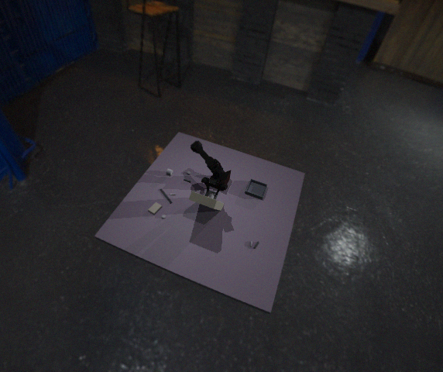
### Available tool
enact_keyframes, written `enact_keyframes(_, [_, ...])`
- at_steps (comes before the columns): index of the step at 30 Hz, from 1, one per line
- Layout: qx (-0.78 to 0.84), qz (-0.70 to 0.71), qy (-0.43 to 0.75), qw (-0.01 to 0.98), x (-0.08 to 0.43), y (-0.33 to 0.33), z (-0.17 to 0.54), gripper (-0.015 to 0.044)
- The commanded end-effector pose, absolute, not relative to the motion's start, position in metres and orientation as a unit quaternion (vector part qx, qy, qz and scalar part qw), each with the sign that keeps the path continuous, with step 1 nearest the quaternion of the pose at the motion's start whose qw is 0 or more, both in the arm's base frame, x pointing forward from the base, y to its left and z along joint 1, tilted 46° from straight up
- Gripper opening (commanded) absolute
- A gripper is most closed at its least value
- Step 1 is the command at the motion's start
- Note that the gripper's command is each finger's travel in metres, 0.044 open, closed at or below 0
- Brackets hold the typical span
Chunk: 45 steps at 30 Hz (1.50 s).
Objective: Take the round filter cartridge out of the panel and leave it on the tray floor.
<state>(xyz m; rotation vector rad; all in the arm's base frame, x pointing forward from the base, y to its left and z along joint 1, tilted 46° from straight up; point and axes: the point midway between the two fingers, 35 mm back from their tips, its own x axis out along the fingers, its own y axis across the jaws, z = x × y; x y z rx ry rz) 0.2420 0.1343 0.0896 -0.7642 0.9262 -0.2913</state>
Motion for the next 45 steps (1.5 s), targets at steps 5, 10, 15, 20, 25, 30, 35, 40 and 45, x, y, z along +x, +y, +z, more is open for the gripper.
enact_keyframes(5, [-0.365, -0.138, 0.433, 0.813, 0.247, 0.126, 0.083, 0.0305])
enact_keyframes(10, [-0.359, -0.138, 0.434, 0.815, 0.246, 0.129, 0.085, 0.0278])
enact_keyframes(15, [-0.359, -0.138, 0.434, 0.815, 0.246, 0.129, 0.085, 0.0245])
enact_keyframes(20, [-0.359, -0.138, 0.434, 0.815, 0.246, 0.129, 0.085, 0.0211])
enact_keyframes(25, [-0.359, -0.138, 0.434, 0.815, 0.246, 0.129, 0.085, 0.0159])
enact_keyframes(30, [-0.359, -0.138, 0.434, 0.815, 0.249, 0.133, 0.089, 0.0027])
enact_keyframes(35, [-0.36, -0.138, 0.433, 0.815, 0.257, 0.144, 0.099, 0.0])
enact_keyframes(40, [-0.36, -0.137, 0.433, 0.815, 0.257, 0.148, 0.102, 0.0])
enact_keyframes(45, [-0.359, -0.135, 0.436, 0.814, 0.246, 0.163, 0.114, 0.0])
